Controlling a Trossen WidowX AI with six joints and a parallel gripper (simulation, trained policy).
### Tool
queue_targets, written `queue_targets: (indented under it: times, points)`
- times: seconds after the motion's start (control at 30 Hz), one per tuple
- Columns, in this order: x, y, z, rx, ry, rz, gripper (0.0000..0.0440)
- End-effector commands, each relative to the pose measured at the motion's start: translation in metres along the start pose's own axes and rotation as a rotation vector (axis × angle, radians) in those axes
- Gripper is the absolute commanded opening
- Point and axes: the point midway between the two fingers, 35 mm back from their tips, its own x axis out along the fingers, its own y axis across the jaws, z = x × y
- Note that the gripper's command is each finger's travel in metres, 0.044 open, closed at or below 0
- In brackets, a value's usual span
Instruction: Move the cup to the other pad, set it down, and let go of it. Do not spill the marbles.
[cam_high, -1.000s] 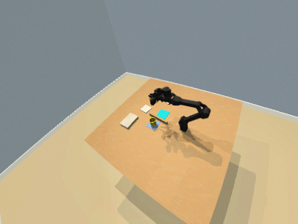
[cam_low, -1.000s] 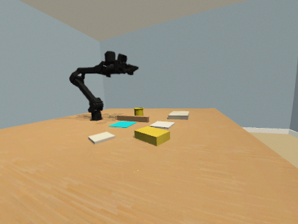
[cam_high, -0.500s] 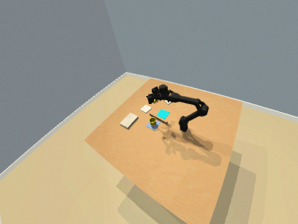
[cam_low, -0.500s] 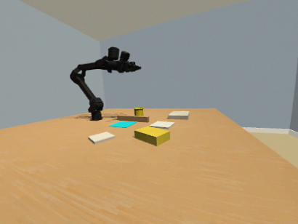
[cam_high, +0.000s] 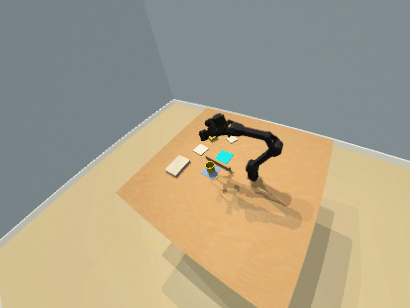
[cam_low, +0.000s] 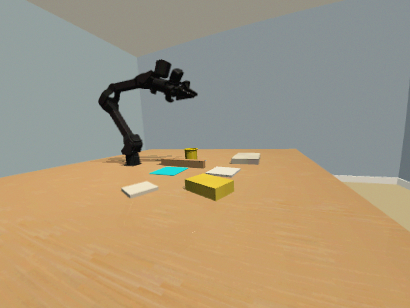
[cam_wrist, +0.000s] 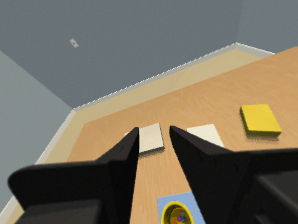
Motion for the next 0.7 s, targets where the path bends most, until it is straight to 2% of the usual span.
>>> queue_targets:
  times: [0.0,0.67]
  points:
    - [0.003,0.004,-0.001,0.050,0.042,-0.010,0.0159]
    - [0.016,0.021,-0.019,0.315,0.284,-0.107,0.0170]
